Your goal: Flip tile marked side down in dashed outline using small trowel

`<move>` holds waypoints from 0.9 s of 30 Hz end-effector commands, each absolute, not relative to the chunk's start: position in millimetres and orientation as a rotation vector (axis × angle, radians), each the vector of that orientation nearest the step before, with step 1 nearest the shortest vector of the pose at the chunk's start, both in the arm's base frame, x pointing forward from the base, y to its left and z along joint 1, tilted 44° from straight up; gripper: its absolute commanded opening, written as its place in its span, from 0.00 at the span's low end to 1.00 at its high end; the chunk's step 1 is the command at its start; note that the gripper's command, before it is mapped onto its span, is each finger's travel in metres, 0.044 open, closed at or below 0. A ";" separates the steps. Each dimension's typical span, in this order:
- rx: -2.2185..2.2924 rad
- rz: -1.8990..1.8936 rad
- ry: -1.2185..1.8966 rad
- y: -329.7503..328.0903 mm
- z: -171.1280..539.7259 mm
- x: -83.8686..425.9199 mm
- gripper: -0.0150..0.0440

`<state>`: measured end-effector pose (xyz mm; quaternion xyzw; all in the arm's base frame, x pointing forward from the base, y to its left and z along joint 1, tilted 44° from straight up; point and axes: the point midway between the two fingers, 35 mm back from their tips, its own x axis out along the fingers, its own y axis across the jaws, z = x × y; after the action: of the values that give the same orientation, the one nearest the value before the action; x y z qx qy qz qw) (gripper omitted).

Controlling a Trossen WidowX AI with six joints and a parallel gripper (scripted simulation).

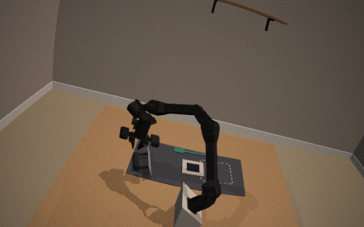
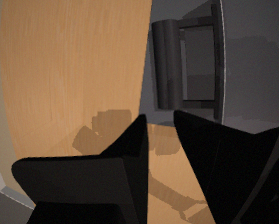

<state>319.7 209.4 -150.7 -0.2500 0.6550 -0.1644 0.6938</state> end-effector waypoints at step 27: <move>-0.650 -0.530 1.561 153.9 -176.5 281.7 0.42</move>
<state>282.5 160.8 -178.5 -0.2802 0.6824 -0.2318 0.6341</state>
